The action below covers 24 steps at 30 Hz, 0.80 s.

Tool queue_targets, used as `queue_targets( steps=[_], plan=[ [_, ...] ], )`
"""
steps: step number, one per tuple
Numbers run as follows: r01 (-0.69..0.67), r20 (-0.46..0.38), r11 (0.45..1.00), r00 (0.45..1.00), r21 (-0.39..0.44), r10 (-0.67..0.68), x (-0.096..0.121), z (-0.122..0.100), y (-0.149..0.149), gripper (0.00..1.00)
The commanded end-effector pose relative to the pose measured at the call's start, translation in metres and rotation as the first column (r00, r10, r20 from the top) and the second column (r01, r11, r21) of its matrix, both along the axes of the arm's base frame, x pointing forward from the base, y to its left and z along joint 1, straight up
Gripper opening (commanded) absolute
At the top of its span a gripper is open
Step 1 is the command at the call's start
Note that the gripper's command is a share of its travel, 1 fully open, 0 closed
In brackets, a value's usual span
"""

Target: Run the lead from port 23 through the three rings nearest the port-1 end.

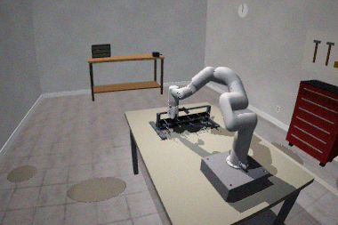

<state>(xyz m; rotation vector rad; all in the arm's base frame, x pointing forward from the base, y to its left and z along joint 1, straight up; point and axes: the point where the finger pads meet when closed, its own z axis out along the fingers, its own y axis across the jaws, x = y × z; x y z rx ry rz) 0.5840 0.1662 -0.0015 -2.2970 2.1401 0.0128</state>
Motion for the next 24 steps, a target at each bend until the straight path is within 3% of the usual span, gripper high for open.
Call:
queue_targets(
  steps=[1,24],
  plan=[
    [0.000,0.004,1.000,1.000,0.001,0.000,0.009,0.002,0.001,0.00],
    [0.000,0.004,1.000,1.000,0.001,0.000,0.021,0.002,0.002,0.00]
  ],
)
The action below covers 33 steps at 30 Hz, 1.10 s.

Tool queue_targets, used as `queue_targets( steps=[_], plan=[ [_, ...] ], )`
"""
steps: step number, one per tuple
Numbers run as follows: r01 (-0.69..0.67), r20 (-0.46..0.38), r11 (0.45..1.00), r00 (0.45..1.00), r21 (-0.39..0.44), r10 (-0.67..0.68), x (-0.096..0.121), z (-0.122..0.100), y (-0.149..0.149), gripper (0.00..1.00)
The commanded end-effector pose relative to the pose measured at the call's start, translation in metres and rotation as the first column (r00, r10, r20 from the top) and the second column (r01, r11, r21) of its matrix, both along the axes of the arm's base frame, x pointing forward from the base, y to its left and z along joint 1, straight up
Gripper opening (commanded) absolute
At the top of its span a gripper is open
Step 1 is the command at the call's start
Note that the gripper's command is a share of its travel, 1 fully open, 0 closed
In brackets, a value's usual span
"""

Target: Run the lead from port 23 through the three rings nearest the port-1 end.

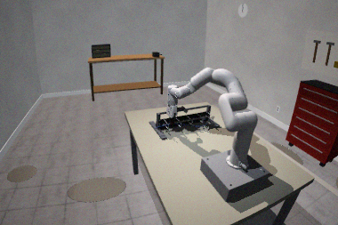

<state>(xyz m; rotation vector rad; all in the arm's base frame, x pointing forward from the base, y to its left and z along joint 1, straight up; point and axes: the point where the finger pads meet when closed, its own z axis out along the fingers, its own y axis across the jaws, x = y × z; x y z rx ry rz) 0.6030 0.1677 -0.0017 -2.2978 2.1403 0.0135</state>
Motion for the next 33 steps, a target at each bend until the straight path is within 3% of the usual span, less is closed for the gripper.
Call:
queue_targets(
  steps=[1,16,17,33],
  plan=[
    [0.000,0.005,1.000,1.000,0.001,0.000,0.0019,0.0026,0.0006,0.00],
    [0.000,0.005,1.000,1.000,0.001,0.000,0.0019,0.0026,0.0006,0.00],
    [0.000,0.005,1.000,1.000,0.001,0.000,0.0019,0.0026,0.0006,0.33],
    [0.000,0.005,1.000,1.000,0.001,0.000,0.0019,0.0026,0.0006,0.33]
  ],
)
